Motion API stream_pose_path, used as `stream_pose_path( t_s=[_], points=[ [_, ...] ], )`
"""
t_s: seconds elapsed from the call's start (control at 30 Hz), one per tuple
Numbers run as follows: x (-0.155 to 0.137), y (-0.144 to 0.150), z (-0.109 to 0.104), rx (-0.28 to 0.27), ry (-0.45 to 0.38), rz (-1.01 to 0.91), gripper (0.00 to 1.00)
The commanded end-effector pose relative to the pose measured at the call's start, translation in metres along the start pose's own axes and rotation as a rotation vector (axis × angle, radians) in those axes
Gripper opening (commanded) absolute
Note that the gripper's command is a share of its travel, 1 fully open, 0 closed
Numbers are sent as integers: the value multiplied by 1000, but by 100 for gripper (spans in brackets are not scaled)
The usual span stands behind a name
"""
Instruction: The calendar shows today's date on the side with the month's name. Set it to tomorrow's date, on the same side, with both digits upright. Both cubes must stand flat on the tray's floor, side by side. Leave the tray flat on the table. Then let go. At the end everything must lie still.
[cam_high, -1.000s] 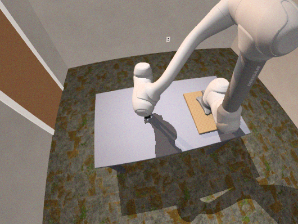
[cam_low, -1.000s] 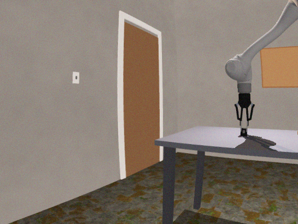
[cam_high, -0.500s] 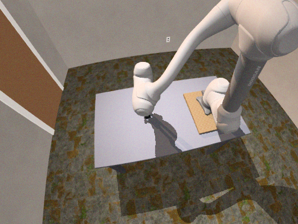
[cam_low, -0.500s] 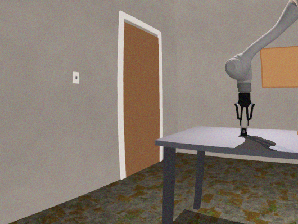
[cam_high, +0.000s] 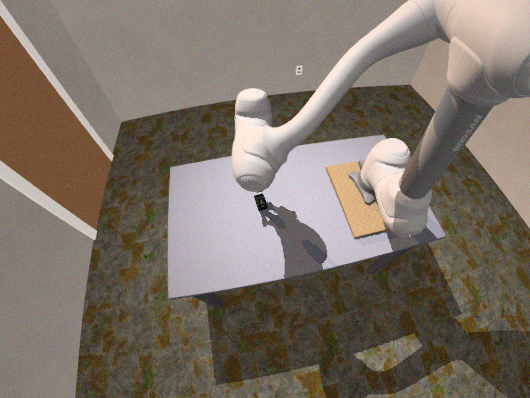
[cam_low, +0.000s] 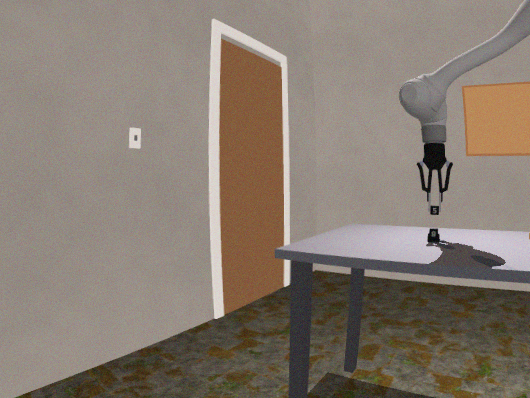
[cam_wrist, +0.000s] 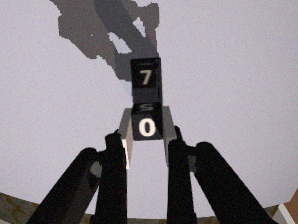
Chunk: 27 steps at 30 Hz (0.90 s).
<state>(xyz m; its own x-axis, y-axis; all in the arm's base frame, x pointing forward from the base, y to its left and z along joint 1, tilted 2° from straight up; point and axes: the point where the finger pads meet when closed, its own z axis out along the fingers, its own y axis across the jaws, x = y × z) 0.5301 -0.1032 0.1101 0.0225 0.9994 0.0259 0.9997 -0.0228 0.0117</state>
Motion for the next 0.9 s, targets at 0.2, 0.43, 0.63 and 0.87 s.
stream_pose_path(
  t_s=[0.2,0.43,0.63,0.87],
  points=[
    [0,0,-23,1,0,0,16],
    [0,0,-23,1,0,0,16],
    [10,1,-23,1,0,120,16],
    [28,2,-21,1,0,344,16]
  ],
)
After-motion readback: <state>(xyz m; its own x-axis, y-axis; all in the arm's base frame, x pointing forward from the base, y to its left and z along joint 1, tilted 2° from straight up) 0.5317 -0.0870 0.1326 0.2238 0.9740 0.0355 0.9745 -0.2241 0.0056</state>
